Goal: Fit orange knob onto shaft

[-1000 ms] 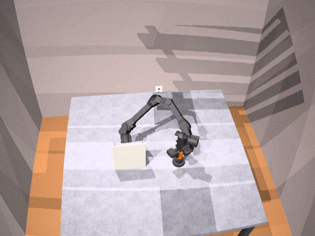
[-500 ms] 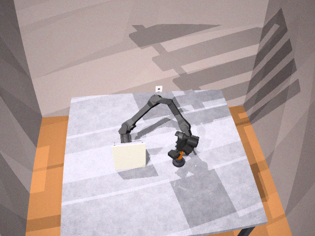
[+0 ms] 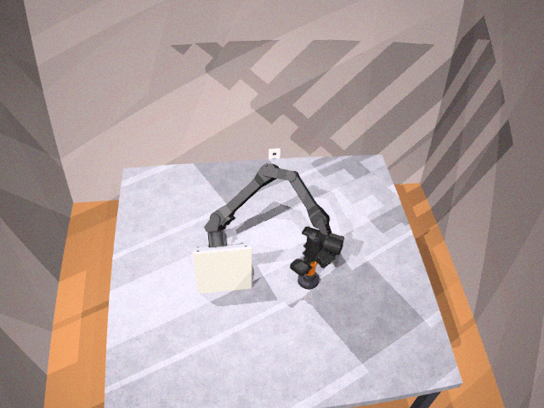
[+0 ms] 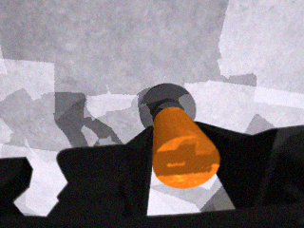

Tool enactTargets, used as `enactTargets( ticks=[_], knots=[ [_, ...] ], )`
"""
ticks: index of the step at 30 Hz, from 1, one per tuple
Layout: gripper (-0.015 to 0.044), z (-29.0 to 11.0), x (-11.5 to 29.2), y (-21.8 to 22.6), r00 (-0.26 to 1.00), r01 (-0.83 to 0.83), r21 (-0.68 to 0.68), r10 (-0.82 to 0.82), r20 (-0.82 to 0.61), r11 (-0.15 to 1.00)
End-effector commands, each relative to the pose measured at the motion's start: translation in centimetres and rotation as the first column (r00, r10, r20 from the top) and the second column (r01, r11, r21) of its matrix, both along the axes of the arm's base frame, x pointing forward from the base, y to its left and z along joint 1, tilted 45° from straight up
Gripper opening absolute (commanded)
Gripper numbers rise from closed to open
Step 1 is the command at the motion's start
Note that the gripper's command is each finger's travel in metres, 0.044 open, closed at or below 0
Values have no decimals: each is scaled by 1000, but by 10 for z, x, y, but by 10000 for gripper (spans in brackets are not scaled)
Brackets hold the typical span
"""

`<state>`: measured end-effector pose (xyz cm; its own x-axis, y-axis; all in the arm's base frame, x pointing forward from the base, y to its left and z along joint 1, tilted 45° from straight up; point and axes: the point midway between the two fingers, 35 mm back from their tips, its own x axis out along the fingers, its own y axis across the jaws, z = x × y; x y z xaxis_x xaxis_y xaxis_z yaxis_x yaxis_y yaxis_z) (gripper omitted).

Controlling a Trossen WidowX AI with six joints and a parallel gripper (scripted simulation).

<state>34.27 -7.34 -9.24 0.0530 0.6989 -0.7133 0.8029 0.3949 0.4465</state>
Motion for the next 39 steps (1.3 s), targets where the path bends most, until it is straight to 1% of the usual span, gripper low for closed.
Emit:
enactTargets(
  ticks=[1,4,8,10,39],
  knots=[
    [0,3,0,-2,1000,-3,0,3,5,1000],
    [0,3,0,-2,999,-22,-2,22,23,1000],
    [0,3,-1,-2,985,-122,-16,123,122,992],
    [0,2,-2,-1,977,-150,-22,152,149,988],
    [0,-1,-1,1,977,-150,-22,152,149,988]
  ],
)
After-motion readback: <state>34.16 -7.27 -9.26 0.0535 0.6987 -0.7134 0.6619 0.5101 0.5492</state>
